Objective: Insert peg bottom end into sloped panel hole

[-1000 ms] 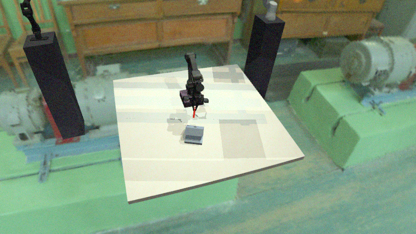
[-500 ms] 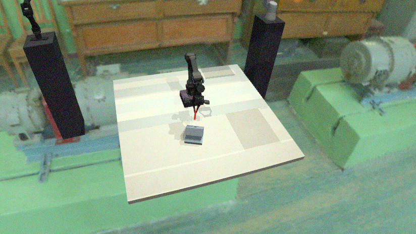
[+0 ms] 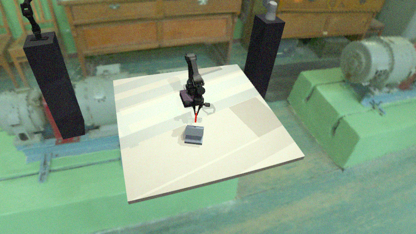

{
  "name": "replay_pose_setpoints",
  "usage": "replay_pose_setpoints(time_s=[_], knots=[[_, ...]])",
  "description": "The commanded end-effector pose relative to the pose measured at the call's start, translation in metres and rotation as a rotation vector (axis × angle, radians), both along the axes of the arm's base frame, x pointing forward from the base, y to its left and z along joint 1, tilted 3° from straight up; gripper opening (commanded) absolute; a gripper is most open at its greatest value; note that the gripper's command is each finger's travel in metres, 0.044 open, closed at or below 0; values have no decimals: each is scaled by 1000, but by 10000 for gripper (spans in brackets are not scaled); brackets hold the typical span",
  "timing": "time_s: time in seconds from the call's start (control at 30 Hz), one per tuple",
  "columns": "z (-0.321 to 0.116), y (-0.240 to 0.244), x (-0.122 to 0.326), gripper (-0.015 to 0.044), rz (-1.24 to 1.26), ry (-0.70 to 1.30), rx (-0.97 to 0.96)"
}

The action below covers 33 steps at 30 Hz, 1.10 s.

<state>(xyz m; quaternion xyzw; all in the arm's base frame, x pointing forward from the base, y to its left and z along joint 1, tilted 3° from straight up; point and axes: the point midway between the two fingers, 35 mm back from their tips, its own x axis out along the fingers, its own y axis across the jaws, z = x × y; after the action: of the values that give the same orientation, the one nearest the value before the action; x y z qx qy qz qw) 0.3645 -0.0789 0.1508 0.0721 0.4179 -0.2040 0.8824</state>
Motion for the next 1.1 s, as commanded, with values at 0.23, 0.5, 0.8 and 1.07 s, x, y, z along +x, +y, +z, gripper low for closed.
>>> replay_pose_setpoints(time_s=[0.23,0.5,0.8,1.07], knots=[[-7,0,1,0,-17,-26,2],[-13,-3,7,0,-14,-30,3],[-23,-7,12,0,-13,-31,3],[-18,-6,12,0,-18,-37,1]])
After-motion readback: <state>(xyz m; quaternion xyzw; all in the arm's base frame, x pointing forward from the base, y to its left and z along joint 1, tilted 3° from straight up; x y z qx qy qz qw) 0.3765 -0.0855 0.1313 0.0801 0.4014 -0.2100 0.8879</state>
